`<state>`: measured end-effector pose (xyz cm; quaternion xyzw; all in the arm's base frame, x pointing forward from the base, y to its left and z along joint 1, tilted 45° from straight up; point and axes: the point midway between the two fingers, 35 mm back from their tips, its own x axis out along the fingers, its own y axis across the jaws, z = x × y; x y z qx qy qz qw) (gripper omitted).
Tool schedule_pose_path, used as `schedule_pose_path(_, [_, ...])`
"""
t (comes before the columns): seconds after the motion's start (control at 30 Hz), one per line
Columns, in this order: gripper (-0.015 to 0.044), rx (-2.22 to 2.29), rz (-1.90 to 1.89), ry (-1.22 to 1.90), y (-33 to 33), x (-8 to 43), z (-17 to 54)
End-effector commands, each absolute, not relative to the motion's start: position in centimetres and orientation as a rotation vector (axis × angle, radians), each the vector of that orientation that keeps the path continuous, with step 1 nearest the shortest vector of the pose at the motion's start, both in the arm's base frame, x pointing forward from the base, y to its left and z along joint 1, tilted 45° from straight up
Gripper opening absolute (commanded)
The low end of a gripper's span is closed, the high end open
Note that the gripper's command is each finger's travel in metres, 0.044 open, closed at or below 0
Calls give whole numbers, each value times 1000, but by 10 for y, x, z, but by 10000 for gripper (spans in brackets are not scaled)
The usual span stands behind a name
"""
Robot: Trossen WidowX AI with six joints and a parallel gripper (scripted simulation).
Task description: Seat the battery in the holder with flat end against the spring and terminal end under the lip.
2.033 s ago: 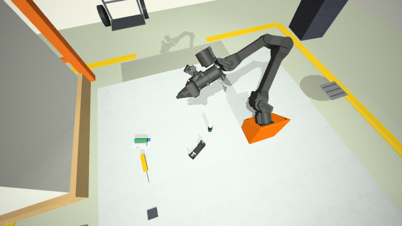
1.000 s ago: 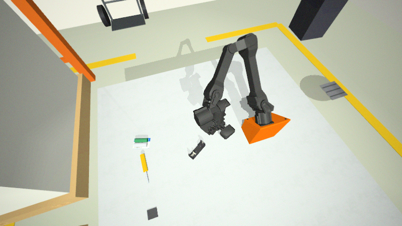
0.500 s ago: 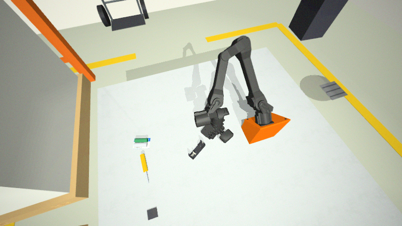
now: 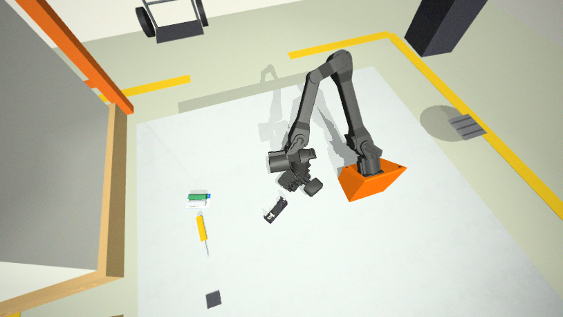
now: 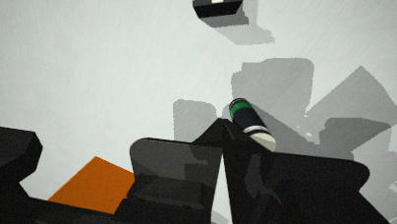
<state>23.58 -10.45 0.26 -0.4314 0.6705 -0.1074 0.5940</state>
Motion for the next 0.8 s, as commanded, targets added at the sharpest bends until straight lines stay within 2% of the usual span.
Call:
schedule_pose_path(0.0, [0, -1001, -249, 1551, -108, 242, 9])
schedule_pose_path(0.77, [0, -1005, -254, 1549, -131, 256, 34])
